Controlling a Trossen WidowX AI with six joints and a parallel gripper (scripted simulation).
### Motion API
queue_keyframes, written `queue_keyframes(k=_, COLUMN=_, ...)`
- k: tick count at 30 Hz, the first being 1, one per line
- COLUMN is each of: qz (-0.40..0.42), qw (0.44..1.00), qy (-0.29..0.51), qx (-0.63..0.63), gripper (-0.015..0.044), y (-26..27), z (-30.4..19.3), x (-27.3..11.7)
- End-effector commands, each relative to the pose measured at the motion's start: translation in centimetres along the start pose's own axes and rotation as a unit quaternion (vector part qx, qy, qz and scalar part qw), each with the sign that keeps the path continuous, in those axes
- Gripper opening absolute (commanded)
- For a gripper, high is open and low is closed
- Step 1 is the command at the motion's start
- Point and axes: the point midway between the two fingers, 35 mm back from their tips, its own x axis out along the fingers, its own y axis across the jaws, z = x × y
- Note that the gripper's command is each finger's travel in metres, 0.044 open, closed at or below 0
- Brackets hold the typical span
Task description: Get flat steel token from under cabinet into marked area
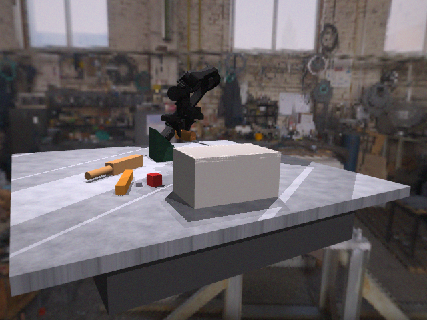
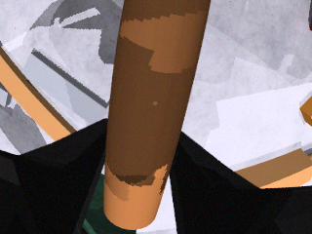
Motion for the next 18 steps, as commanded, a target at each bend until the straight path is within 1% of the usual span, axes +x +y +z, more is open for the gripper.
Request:
queue_keyframes(k=1, qz=-0.001, qw=1.000, qy=-0.006, qx=0.010, gripper=0.0000, y=-0.7, z=-0.1, x=0.2)
queue_keyframes(k=18, qz=-0.001, qw=1.000, qy=-0.006, qx=0.017, gripper=0.0000, y=-2.9, z=-0.4, x=2.3)
